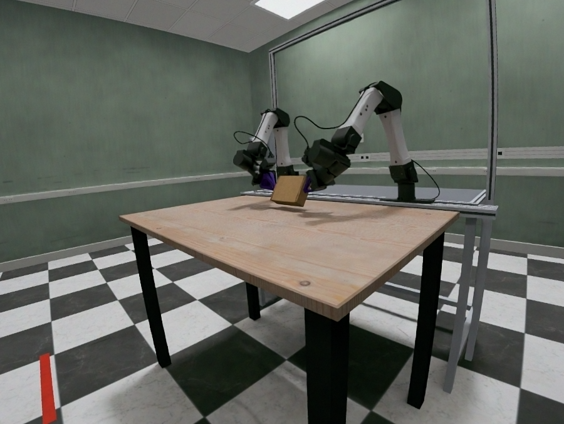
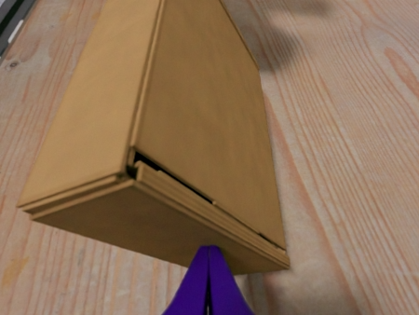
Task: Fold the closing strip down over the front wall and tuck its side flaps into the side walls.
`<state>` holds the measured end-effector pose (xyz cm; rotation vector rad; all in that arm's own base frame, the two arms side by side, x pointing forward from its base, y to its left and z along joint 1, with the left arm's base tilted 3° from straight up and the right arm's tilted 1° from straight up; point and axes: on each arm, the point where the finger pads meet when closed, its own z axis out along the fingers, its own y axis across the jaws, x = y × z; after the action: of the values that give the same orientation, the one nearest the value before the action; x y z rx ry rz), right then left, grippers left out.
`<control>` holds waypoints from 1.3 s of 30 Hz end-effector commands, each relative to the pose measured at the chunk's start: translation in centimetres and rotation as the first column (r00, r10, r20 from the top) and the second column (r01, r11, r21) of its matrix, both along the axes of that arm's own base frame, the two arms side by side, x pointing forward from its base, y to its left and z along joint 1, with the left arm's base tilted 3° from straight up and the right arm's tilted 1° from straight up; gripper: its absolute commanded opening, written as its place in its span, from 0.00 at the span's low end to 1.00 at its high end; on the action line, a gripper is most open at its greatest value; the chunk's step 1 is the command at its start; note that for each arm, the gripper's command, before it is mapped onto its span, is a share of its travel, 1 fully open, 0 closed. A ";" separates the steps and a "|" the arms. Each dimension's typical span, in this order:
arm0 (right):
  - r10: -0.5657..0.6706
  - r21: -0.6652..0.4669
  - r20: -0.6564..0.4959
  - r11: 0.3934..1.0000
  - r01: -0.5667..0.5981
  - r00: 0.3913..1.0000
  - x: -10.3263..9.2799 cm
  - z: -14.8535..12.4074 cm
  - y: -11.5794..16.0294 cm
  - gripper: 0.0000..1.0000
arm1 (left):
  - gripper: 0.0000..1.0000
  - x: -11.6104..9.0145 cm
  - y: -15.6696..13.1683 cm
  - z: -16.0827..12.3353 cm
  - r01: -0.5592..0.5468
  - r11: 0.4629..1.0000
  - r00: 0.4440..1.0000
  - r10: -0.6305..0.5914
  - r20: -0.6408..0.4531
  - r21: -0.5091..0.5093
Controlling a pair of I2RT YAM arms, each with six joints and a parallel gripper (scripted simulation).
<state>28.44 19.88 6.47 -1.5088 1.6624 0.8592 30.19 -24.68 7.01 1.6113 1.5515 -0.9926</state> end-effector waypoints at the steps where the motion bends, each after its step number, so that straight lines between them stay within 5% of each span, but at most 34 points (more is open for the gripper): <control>1: 0.033 0.028 0.078 0.999 -0.035 0.996 -0.1 1.1 0.9 0.01 | 0.01 -0.2 -0.8 1.3 0.018 0.999 0.998 -0.016 0.065 -0.032; 39: 0.035 0.008 0.266 0.999 -0.038 0.963 0.4 1.1 0.9 0.01 | 0.01 0.4 -0.8 1.1 0.019 0.999 0.966 -0.008 0.260 -0.040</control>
<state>29.08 19.87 6.39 -1.5545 1.5303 0.6784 30.86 -24.69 6.92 1.6383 1.4212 -0.8152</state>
